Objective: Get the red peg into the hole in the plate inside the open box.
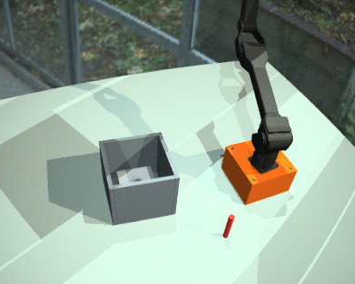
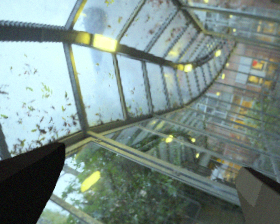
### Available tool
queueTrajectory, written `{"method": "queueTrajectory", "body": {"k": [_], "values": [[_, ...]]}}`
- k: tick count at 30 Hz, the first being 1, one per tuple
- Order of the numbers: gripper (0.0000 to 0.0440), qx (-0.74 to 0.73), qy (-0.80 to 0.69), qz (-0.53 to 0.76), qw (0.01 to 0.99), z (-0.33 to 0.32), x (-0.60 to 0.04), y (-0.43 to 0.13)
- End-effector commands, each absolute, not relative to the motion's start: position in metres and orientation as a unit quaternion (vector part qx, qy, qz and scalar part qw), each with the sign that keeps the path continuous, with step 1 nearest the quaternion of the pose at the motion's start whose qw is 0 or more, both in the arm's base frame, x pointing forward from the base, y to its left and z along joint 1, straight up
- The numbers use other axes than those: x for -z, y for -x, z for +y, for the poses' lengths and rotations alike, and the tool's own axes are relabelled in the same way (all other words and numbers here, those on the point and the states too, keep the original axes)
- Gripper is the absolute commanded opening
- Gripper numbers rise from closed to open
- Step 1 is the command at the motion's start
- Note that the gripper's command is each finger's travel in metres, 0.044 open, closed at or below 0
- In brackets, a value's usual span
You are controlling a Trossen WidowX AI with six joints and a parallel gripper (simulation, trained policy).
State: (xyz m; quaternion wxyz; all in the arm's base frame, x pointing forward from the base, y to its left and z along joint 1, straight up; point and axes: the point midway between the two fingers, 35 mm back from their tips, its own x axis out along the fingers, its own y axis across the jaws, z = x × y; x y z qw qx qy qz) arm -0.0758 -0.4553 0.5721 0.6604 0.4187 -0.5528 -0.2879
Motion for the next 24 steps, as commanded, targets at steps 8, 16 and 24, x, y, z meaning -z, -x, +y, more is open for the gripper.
{"method": "queueTrajectory", "body": {"k": [8, 16, 24], "values": [[0.0440, 0.234, -0.400, -0.597, 0.655, -0.433, -0.592, 0.102], [0.0440, 0.157, -0.379, -0.645, 0.645, -0.385, -0.622, 0.131], [0.0440, 0.079, -0.362, -0.671, 0.642, -0.327, -0.649, 0.145]]}}
